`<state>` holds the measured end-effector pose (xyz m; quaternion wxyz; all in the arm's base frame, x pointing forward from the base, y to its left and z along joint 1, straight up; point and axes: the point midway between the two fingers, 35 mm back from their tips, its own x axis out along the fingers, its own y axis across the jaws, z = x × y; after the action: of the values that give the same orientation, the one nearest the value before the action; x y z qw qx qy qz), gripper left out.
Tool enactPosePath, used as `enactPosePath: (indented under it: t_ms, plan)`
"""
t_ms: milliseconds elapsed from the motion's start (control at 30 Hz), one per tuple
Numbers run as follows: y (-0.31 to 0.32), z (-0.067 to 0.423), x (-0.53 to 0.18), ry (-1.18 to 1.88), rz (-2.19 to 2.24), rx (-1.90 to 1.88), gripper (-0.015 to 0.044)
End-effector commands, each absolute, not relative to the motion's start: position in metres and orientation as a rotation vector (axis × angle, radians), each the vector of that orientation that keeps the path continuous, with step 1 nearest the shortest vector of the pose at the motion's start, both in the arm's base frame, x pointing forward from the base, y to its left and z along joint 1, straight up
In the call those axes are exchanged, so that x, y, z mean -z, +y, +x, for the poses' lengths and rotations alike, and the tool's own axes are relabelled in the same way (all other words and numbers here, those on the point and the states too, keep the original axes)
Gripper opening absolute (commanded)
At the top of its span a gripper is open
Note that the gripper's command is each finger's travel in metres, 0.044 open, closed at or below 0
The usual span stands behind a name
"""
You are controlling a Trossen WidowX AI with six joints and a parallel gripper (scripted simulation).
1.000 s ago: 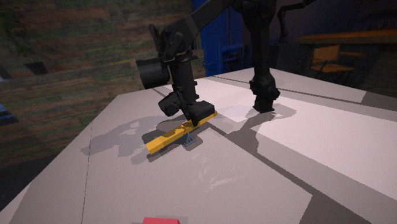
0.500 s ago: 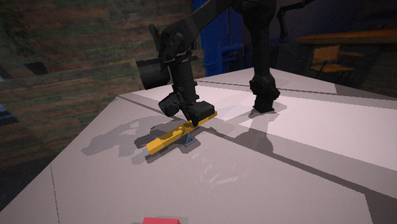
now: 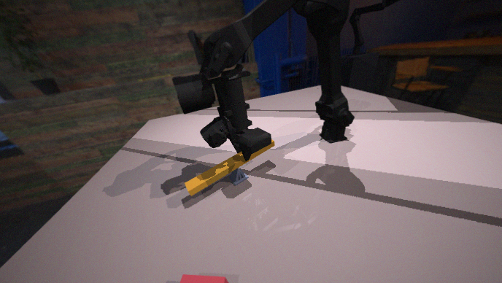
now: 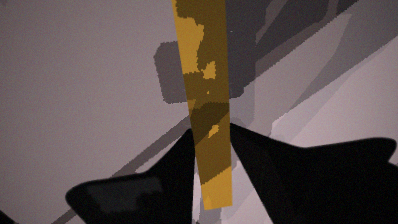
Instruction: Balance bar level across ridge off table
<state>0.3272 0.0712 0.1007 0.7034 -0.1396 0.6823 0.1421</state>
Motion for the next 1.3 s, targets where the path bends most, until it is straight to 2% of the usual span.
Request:
enactPosePath:
  t_ms: [0,1267]
  plan:
    - [0.0708,0.3273,-0.0999,1.518,-0.316,-0.316,0.0000]
    - [0.0706,0.3268,-0.0966,1.518,-0.316,-0.316,0.0000]
